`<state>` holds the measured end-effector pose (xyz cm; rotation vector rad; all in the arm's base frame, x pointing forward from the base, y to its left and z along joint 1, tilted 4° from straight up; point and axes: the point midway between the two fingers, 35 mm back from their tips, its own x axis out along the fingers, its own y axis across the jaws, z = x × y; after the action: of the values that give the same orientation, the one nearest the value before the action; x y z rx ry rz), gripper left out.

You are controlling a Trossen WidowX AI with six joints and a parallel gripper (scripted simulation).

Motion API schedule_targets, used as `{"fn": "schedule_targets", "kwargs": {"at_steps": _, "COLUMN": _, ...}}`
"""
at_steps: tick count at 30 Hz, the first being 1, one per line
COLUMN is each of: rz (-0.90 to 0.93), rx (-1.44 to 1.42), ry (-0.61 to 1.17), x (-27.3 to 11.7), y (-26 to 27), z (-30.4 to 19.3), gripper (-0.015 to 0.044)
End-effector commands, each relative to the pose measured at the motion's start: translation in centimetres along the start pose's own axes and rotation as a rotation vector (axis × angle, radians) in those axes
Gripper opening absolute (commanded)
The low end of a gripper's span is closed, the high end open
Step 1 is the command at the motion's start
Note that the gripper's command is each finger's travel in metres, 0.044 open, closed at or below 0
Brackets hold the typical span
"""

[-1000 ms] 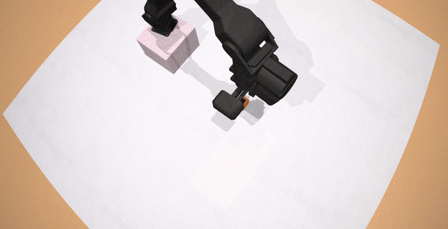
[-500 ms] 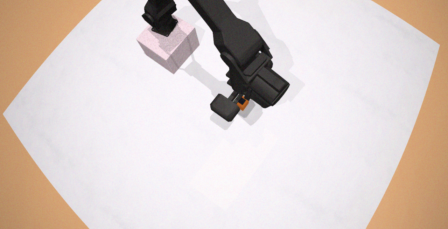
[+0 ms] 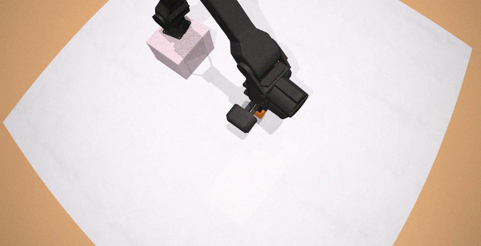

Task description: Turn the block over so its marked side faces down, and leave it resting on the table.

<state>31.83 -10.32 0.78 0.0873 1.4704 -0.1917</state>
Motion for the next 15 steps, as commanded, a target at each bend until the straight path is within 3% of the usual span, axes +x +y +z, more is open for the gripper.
{"fn": "schedule_targets", "kwargs": {"at_steps": 1, "rz": 0.005, "rx": -0.007, "ry": 0.013, "x": 0.9, "y": 0.1, "z": -0.3, "gripper": 0.044}}
{"fn": "schedule_targets", "kwargs": {"at_steps": 15, "rz": 0.005, "rx": -0.007, "ry": 0.013, "x": 3.2, "y": 0.1, "z": -0.3, "gripper": 0.044}}
